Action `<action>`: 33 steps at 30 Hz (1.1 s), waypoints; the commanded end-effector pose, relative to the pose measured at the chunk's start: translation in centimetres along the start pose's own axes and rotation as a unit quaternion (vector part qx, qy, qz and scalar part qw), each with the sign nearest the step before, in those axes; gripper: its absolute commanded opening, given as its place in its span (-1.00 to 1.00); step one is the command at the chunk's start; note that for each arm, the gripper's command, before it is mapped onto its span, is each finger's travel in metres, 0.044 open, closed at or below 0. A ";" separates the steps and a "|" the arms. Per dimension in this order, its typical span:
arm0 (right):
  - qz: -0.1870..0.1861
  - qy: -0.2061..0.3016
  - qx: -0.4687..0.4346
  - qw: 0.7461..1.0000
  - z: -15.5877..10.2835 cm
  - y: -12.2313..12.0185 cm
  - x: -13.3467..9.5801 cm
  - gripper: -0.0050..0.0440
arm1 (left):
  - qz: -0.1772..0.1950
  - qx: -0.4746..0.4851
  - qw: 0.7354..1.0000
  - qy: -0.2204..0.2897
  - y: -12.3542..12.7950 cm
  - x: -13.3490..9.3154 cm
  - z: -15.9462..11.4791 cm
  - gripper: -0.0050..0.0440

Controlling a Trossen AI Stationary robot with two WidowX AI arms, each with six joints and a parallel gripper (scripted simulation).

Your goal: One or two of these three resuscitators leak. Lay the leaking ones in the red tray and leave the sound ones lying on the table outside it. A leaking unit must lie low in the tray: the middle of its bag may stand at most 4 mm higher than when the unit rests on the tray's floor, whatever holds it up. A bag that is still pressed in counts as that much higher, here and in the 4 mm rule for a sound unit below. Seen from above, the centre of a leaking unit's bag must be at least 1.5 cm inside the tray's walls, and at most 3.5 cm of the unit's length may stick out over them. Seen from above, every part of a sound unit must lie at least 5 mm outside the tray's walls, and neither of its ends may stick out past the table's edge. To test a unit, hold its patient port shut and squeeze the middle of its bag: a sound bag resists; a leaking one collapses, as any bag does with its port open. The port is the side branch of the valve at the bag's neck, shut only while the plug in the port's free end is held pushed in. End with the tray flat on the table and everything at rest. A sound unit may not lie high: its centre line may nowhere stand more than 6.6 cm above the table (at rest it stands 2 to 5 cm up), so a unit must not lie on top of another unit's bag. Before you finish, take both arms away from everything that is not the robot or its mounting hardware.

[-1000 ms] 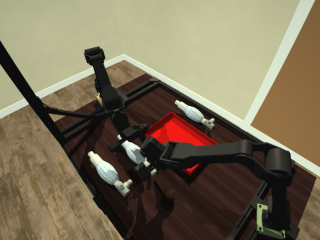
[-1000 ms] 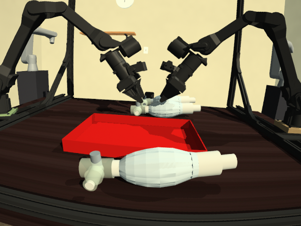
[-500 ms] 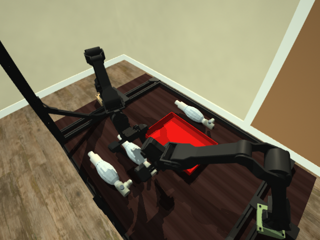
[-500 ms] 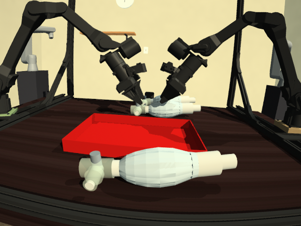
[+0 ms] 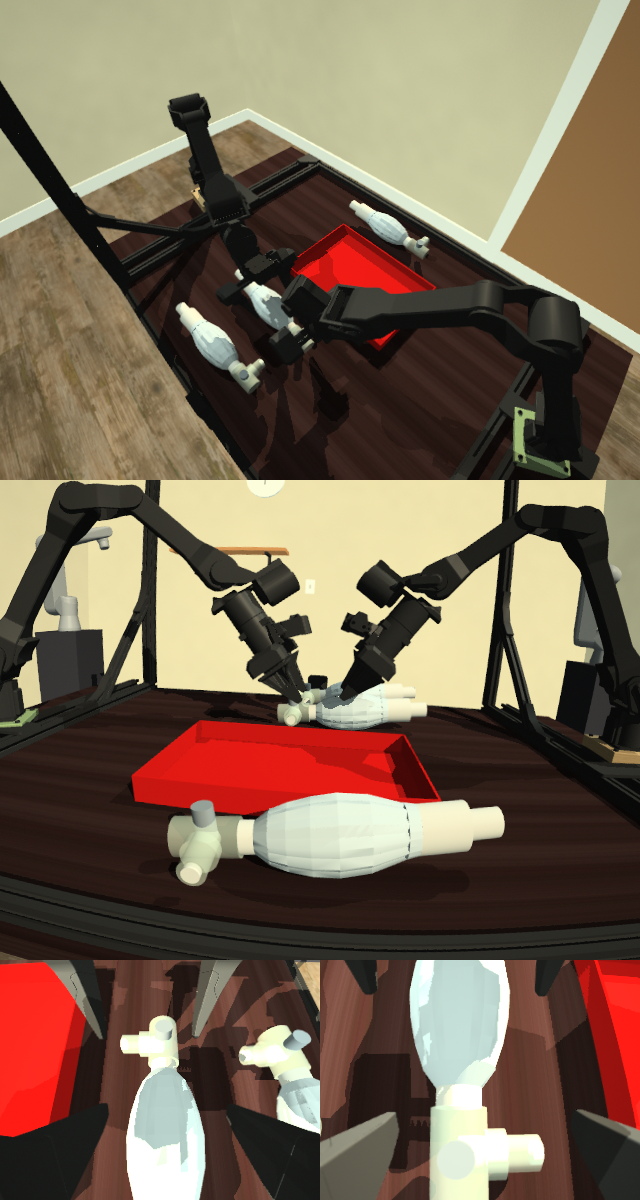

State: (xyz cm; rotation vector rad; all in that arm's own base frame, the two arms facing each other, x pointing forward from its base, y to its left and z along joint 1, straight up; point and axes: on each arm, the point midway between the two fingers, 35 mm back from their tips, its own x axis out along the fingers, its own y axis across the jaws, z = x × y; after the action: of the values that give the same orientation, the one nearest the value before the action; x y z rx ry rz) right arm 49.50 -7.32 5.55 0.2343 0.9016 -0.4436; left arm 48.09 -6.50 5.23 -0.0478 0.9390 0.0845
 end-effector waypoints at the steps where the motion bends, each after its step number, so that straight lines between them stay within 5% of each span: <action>1: -0.003 0.003 0.000 1.000 -0.3 -0.1 0.2 0.87 | 0.000 0.001 1.000 0.000 0.1 0.0 0.0 1.00; 8: -0.003 0.003 0.000 1.000 -0.3 -0.1 0.2 0.87 | 0.000 0.001 1.000 0.000 0.1 0.0 0.0 1.00; 9: -0.003 0.002 -0.001 1.000 -3.3 -0.1 4.1 0.87 | 0.001 0.001 1.000 0.000 0.1 3.2 -2.5 1.00; 33: -0.003 0.002 0.000 1.000 -3.3 -0.2 4.1 0.87 | 0.000 0.000 1.000 -0.003 0.1 3.3 -2.4 1.00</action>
State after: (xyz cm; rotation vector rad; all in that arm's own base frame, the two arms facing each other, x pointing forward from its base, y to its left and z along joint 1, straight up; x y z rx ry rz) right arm 49.62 -7.36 0.81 0.2351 0.8955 -0.4437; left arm 48.18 -6.45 1.32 -0.0499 0.9295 0.0844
